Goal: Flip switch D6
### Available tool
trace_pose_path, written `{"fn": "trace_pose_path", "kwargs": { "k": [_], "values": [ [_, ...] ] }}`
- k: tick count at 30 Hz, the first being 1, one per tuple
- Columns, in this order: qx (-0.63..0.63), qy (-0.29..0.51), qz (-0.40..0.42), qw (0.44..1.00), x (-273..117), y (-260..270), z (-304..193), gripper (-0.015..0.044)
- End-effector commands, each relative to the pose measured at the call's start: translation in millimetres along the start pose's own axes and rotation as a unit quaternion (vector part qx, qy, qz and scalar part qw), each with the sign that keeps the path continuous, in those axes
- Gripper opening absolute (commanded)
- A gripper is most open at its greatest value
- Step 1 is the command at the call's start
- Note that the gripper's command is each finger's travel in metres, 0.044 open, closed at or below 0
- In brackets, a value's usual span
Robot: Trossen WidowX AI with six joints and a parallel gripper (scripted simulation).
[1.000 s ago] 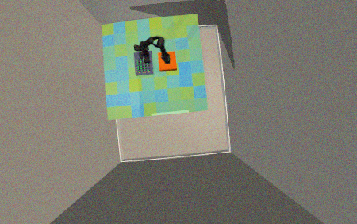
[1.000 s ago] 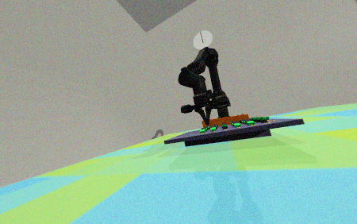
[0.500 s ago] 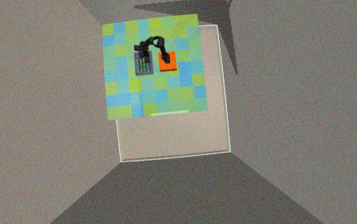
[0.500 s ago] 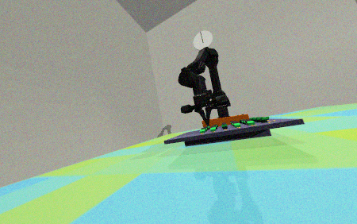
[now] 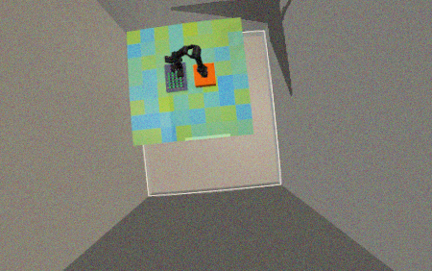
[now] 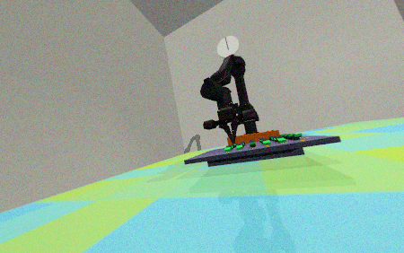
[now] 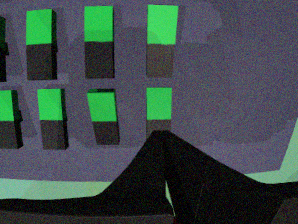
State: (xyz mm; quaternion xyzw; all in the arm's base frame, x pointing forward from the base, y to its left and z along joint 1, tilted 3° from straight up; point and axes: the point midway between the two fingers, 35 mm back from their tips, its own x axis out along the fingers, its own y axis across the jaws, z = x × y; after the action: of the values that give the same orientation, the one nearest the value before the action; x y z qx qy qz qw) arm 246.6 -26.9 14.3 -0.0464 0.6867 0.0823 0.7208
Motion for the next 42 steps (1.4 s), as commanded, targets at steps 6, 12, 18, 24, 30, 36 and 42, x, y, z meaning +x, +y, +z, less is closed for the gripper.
{"fn": "trace_pose_path", "kwargs": {
  "k": [6, 12, 18, 24, 30, 36, 42],
  "values": [
    [0.001, -0.002, 0.002, 1.000, 1, 1, 1, 0.0000],
    [0.001, -0.002, 0.002, 1.000, 2, 1, 1, 0.0000],
    [0.001, -0.002, 0.002, 1.000, 3, 1, 1, 0.0000],
    [0.000, 0.000, 0.000, 1.000, 1, 0, 1, 0.0000],
    [0.001, 0.011, 0.001, 1.000, -61, 0, 3, 0.0000],
    [0.001, 0.011, 0.002, 1.000, -64, 12, 19, 0.0000],
    [0.001, 0.009, 0.005, 1.000, -68, 74, 72, 0.0000]
  ]
}}
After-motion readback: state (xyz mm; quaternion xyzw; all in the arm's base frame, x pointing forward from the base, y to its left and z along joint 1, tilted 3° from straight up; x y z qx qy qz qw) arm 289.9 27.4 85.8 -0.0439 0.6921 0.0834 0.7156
